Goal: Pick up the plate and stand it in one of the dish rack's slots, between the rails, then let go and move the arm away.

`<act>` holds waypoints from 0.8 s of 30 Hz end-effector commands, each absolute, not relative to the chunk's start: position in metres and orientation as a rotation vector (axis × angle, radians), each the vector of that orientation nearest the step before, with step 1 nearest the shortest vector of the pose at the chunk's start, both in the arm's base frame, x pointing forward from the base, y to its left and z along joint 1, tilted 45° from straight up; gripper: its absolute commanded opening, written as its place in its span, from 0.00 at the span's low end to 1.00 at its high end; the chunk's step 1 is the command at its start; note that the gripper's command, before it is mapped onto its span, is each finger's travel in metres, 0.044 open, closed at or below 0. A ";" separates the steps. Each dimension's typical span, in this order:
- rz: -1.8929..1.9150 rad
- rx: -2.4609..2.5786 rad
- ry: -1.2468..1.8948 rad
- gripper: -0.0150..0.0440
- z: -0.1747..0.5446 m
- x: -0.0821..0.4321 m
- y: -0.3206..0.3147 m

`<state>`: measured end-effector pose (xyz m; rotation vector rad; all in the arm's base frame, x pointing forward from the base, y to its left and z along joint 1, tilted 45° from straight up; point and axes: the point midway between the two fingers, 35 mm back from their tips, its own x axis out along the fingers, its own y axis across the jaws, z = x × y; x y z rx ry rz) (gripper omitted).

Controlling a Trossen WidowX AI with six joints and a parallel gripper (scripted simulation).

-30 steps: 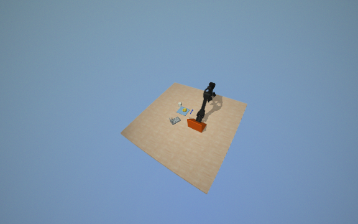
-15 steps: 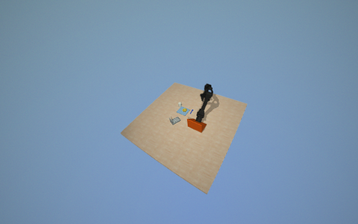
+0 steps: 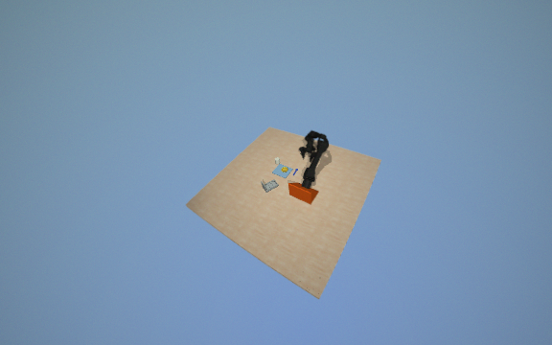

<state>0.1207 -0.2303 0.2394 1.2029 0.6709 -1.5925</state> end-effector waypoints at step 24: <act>-1.271 0.582 1.182 0.93 0.178 0.207 -0.188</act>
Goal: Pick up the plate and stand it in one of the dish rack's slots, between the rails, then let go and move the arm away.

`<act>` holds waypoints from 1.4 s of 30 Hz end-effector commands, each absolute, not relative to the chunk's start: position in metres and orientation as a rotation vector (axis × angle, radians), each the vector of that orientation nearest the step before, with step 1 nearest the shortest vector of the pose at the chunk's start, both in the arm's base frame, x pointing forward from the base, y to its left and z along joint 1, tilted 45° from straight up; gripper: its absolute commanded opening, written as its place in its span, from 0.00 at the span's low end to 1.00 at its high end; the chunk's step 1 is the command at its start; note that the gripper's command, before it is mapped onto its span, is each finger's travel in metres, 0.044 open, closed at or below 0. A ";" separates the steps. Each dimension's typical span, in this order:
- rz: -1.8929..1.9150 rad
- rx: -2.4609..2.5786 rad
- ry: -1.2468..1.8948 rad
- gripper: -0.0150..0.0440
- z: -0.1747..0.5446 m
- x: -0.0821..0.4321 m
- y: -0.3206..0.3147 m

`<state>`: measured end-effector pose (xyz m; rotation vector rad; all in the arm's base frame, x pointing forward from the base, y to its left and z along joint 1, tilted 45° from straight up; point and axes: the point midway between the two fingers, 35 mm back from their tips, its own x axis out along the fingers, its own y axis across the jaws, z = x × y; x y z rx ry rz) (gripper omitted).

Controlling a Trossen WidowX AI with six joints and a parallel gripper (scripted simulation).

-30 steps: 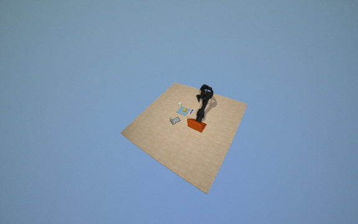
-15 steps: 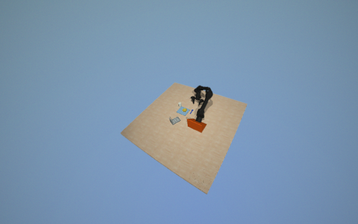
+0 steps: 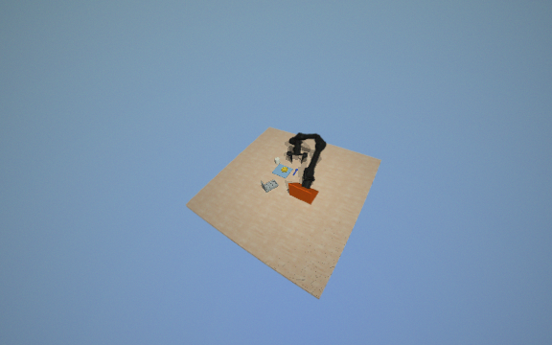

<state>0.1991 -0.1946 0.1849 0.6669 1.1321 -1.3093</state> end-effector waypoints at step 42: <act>-0.765 -0.472 1.500 0.93 0.117 0.275 -0.086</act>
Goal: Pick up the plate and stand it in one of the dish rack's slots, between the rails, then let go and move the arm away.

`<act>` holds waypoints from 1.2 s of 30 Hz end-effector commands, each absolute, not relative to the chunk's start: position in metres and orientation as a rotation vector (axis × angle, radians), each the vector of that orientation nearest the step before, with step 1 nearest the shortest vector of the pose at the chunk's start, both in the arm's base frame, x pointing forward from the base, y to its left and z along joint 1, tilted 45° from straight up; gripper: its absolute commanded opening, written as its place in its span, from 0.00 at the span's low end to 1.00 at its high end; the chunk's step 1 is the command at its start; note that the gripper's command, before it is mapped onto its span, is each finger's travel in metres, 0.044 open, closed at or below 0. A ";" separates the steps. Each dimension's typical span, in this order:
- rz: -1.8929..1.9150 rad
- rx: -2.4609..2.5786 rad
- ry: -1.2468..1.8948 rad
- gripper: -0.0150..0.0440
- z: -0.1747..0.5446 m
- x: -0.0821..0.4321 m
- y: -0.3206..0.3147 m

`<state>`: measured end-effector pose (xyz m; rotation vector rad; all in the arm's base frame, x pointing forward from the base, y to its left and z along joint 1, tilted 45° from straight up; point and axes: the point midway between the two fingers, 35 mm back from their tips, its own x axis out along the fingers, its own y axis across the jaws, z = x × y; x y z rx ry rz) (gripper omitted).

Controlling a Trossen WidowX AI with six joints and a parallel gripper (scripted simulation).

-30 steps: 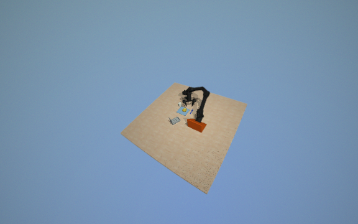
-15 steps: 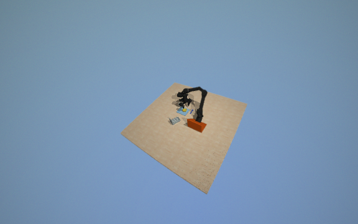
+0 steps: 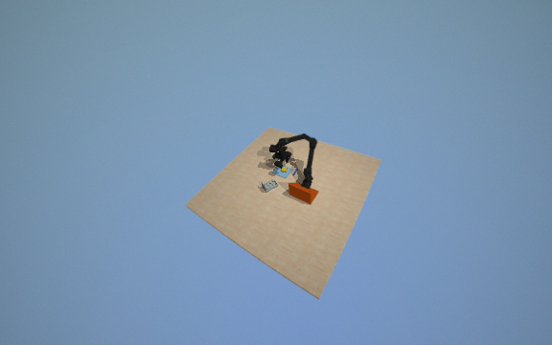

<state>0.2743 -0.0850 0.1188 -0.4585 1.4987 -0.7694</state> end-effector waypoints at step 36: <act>-0.767 -0.474 1.498 0.93 0.078 0.269 -0.126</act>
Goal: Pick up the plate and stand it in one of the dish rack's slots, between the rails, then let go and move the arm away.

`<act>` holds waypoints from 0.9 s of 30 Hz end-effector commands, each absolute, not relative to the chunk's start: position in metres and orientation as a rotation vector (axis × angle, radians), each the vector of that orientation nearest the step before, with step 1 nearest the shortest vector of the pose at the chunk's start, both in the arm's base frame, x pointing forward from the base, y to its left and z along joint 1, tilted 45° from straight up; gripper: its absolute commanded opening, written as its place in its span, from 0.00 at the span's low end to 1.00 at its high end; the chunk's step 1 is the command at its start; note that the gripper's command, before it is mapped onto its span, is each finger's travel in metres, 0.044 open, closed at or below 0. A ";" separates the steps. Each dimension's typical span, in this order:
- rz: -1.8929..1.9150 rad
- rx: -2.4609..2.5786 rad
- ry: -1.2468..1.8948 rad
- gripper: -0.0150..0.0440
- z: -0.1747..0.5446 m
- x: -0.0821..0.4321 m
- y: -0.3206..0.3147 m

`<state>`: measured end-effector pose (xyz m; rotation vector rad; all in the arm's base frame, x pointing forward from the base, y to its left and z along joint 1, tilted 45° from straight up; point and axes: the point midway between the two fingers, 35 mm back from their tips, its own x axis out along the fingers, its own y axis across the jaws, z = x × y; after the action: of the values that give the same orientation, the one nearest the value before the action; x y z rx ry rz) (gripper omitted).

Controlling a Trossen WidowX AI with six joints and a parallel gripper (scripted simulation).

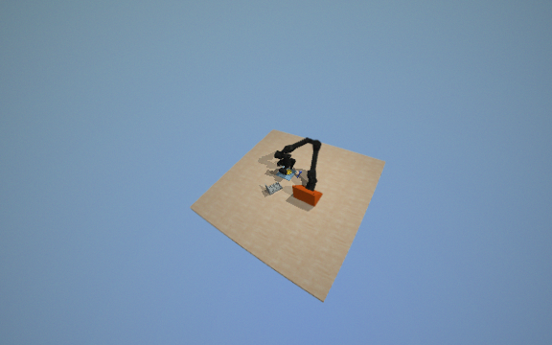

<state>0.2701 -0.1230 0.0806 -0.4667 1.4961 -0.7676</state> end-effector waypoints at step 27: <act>-0.741 -0.477 1.471 0.38 0.099 0.279 -0.104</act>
<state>0.2722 -0.1149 0.0876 -0.4811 1.4973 -0.7545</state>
